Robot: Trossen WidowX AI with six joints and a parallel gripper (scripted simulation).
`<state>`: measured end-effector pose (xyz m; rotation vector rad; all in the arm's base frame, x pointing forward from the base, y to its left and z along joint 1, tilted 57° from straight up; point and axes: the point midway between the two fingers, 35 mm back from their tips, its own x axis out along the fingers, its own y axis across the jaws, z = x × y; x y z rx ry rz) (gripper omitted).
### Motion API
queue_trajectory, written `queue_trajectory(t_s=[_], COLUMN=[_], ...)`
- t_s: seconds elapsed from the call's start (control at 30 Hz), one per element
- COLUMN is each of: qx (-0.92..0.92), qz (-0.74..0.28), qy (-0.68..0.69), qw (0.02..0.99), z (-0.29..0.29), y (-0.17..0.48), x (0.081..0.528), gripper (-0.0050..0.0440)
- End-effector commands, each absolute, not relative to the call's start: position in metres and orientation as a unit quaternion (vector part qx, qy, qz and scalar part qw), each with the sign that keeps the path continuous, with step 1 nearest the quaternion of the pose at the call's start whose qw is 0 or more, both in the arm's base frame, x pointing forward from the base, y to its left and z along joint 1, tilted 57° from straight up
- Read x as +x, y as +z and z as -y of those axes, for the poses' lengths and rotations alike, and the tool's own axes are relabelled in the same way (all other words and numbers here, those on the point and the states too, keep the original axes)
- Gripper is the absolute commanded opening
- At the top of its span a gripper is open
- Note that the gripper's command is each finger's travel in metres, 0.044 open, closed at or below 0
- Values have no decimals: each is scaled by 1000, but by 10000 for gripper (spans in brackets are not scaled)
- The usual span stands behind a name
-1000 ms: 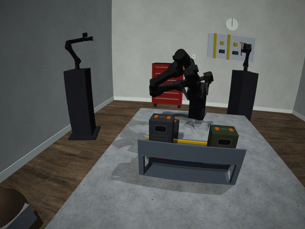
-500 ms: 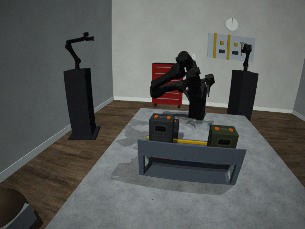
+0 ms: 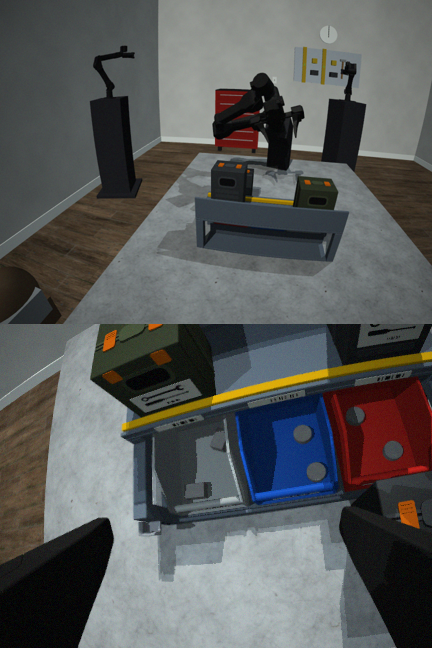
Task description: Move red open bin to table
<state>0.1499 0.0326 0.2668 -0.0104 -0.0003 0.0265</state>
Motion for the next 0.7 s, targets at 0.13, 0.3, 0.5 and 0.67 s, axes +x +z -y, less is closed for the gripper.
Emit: queue_trajectory(t_s=[0.13, 0.3, 0.5, 0.67], qx=[-3, -3, -3, -3], qz=[25, 25, 20, 25], qy=[-1, -1, 2, -1], qw=[1000, 1000, 1000, 1000], z=[-23, -23, -24, -22], y=[264, 264, 268, 267], x=[96, 96, 107, 96], gripper=[440, 440, 440, 440])
